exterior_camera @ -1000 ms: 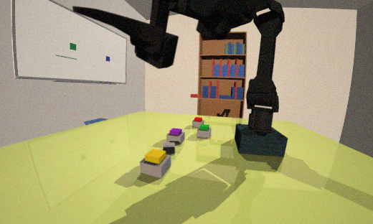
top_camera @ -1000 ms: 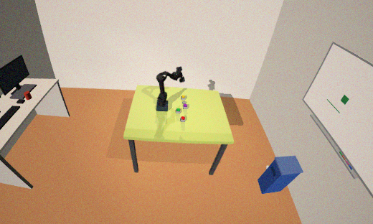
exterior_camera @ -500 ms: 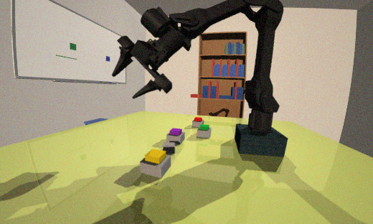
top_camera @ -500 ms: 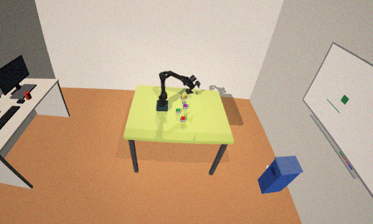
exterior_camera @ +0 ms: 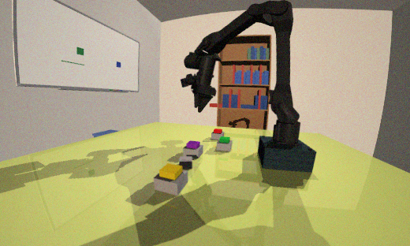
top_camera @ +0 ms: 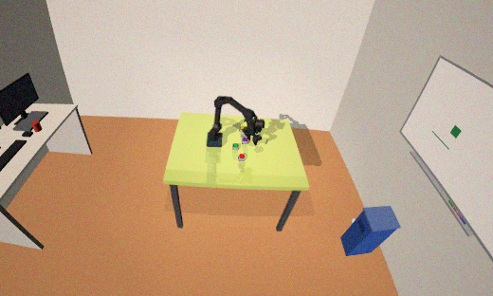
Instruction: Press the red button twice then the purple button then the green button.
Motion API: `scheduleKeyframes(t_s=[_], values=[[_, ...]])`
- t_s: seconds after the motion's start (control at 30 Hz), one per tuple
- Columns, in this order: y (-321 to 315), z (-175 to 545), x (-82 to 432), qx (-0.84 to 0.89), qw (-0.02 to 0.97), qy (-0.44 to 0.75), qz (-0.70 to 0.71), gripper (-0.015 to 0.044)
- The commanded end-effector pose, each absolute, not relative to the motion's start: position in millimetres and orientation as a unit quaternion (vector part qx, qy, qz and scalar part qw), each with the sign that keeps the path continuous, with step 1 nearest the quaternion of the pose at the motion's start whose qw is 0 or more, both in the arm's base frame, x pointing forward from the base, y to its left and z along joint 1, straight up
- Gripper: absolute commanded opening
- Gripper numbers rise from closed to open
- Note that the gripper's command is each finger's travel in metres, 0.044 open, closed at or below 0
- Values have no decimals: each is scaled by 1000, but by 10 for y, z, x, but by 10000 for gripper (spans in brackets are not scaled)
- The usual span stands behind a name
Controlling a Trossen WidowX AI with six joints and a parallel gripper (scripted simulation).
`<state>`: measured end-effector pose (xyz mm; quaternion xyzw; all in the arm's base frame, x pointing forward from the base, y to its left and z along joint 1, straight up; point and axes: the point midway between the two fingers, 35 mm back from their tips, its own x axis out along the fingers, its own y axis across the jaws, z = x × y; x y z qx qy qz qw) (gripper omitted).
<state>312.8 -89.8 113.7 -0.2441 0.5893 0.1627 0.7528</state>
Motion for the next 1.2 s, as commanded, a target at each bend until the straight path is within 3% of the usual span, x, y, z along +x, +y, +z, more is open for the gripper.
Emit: scheduleKeyframes(t_s=[0.0,0.4,0.6,0.87,1.17], values=[[-1431,1128,2641,-82,728,678,51,400],[-1560,1140,2476,-32,715,698,17,400],[-1573,547,2491,-32,715,698,17,243],[-1572,522,2489,-32,715,698,17,32],[-1572,522,2489,-32,715,698,17,20]])
